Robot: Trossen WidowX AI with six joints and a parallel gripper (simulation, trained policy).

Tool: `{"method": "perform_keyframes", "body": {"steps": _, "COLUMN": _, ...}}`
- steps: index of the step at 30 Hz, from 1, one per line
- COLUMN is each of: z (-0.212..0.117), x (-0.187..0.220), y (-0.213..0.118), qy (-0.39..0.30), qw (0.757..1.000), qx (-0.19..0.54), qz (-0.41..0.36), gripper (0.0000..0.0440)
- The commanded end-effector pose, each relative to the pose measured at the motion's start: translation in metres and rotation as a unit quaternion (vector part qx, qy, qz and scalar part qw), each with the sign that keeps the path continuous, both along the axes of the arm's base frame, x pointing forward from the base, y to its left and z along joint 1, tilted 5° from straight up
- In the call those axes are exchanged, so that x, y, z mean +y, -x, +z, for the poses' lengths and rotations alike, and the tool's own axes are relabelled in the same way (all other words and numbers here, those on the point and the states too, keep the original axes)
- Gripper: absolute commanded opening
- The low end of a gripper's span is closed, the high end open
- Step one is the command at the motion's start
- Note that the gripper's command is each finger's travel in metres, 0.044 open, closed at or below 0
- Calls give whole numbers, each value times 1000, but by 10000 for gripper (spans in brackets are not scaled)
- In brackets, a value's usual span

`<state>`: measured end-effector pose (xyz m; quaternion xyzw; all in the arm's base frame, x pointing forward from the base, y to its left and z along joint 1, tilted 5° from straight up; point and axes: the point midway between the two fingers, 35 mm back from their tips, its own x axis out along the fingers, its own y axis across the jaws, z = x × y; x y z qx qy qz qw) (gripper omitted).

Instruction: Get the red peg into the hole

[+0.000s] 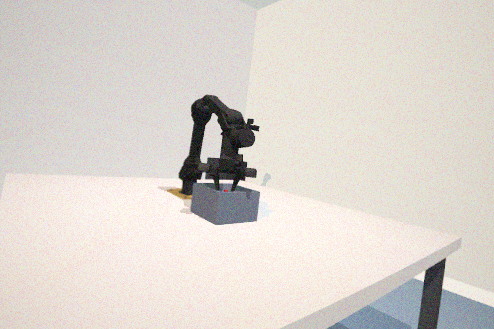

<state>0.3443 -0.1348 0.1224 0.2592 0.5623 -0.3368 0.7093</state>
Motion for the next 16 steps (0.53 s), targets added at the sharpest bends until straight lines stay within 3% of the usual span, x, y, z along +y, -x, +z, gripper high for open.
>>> {"method": "perform_keyframes", "body": {"steps": 1, "z": 2, "x": -6, "y": -2, "qy": 3, "qw": 1000, "qx": 3, "qz": 3, "gripper": 180}}
{"method": "perform_keyframes", "body": {"steps": 16, "z": 6, "x": -25, "y": 1, "qy": 6, "qw": 1000, "qx": 14, "qz": 0, "gripper": 190}}
